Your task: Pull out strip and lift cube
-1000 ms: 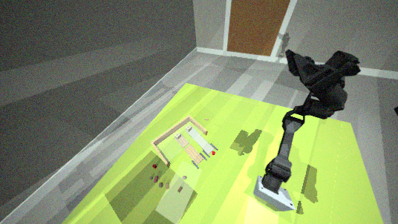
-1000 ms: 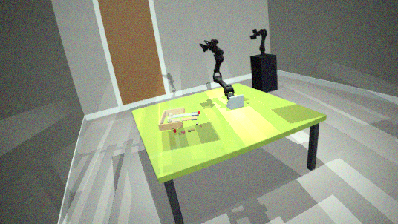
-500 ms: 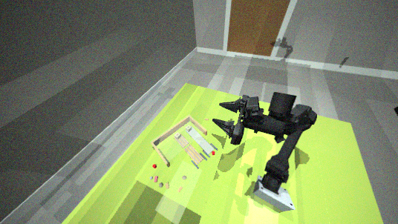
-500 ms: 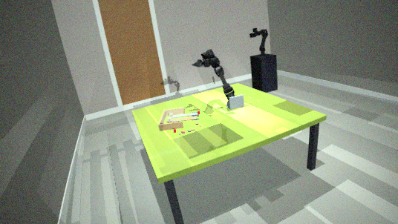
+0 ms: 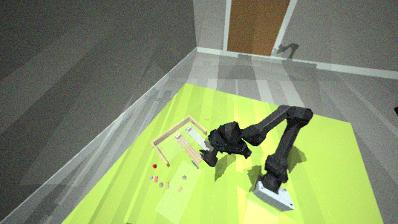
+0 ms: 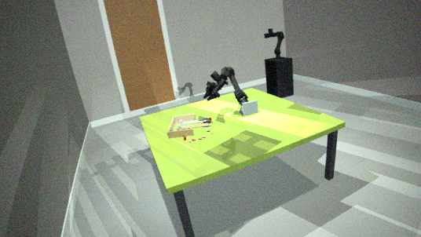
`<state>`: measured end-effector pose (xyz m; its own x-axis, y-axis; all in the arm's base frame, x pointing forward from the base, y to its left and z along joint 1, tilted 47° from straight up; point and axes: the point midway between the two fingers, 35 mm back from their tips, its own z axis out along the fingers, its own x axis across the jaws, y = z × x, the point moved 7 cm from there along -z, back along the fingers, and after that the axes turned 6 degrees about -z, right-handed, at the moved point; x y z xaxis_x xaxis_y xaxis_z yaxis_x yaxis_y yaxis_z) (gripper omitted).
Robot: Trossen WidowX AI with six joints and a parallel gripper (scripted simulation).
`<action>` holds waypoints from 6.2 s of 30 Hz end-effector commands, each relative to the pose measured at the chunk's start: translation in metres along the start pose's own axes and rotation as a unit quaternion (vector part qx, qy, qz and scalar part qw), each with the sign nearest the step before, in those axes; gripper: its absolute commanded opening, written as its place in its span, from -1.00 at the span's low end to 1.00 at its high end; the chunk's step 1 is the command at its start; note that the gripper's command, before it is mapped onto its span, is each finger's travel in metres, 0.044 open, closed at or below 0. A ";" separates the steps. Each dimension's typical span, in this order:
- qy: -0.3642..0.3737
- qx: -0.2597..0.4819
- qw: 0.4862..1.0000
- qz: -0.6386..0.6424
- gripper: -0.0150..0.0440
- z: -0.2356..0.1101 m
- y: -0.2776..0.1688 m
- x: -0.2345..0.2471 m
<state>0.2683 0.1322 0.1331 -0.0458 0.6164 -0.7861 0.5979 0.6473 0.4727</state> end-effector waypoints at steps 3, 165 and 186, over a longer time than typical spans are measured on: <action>-0.003 0.007 1.000 0.005 0.86 0.002 -0.002 0.001; -0.039 0.464 0.870 0.163 -0.49 0.146 -0.086 -0.048; -0.038 0.464 0.870 0.163 -0.49 0.124 -0.108 -0.035</action>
<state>0.3134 -0.0147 0.0636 0.2823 0.6428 -0.7121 0.9589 -0.2110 0.1897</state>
